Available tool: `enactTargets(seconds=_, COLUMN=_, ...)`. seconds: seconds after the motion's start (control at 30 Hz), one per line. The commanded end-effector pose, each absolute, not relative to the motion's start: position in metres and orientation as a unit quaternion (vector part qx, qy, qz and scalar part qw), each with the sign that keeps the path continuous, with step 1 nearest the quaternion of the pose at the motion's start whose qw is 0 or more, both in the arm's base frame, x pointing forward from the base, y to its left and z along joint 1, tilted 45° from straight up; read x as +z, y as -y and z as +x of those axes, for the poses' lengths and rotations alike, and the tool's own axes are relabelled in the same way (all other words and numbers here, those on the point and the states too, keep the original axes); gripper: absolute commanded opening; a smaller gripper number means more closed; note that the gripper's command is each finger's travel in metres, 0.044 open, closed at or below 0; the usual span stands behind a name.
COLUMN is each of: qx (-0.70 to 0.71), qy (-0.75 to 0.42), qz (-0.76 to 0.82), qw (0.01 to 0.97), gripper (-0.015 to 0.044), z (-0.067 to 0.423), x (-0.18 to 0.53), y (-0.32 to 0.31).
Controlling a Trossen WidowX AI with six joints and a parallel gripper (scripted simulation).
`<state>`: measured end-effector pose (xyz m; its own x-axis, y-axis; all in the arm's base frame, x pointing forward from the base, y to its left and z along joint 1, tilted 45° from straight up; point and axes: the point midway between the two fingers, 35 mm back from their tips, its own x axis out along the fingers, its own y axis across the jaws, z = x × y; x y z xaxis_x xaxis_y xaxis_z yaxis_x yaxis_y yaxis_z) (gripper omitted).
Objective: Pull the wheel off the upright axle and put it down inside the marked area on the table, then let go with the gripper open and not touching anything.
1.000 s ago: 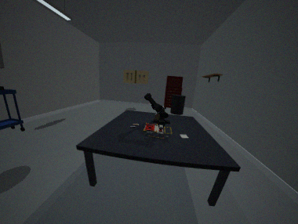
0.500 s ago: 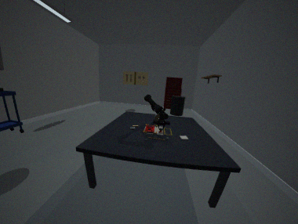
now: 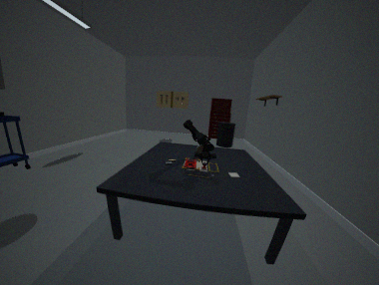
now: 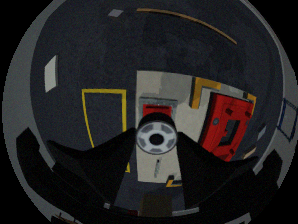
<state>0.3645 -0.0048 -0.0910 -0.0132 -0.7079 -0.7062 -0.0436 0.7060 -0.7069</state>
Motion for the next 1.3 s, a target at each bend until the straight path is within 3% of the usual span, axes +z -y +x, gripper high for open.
enactTargets(seconds=0.0, qx=-0.259, qy=-0.663, qz=-0.279, qw=0.645, gripper=0.0000, z=0.3654, x=-0.0897, y=0.0028)
enactTargets(seconds=1.27, qx=-0.258, qy=-0.663, qz=-0.281, qw=0.645, gripper=0.0000, z=0.3656, x=-0.0809, y=-0.0062)
